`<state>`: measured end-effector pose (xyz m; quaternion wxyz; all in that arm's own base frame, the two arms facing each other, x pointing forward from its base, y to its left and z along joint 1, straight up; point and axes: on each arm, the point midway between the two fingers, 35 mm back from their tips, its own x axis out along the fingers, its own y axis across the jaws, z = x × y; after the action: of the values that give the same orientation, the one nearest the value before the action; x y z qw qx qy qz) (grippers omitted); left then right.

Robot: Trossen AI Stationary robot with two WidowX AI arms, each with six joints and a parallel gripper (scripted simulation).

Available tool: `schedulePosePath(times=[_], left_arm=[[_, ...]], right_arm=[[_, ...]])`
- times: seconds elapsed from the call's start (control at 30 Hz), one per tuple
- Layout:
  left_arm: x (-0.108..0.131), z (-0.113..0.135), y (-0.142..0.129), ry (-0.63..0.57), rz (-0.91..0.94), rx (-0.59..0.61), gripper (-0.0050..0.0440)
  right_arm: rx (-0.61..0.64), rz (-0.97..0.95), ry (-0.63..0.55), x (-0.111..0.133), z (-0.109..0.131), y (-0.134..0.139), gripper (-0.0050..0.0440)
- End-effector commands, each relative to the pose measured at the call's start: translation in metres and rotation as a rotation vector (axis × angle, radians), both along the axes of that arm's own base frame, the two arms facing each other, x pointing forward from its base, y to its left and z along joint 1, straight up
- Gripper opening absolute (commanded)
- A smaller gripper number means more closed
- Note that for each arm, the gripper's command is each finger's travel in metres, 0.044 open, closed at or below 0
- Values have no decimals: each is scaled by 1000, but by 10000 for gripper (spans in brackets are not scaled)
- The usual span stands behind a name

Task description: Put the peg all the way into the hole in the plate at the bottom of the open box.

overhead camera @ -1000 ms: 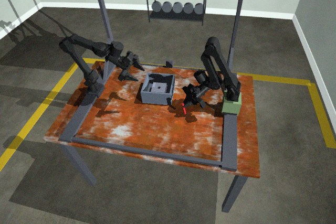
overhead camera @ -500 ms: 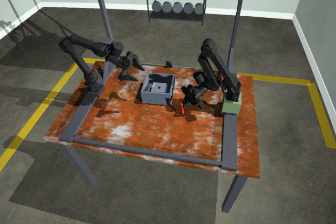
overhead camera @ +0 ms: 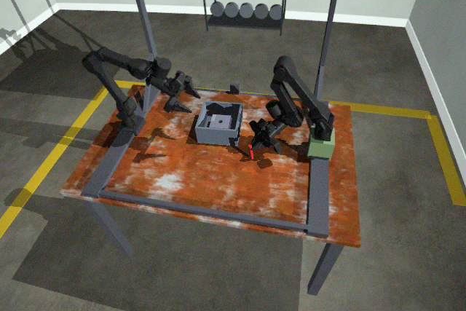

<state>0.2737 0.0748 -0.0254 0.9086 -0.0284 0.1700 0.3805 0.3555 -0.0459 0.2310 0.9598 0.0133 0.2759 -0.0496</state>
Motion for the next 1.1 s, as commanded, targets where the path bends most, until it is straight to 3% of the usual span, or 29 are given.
schedulePosePath(times=[0.0, 0.63, 0.73, 1.07], left_arm=[[2, -2, -1, -6, 4, -2, 25], [2, -4, -1, -5, 5, -5, 25], [2, -4, -1, -5, 5, -5, 90], [2, -4, -1, -5, 5, -5, 90]], right_arm=[[-2, -1, -24, 0, 9, 0, 440], [-2, -1, -24, 0, 9, 0, 440], [-2, -1, -24, 0, 9, 0, 440], [-2, -1, -24, 0, 9, 0, 440]])
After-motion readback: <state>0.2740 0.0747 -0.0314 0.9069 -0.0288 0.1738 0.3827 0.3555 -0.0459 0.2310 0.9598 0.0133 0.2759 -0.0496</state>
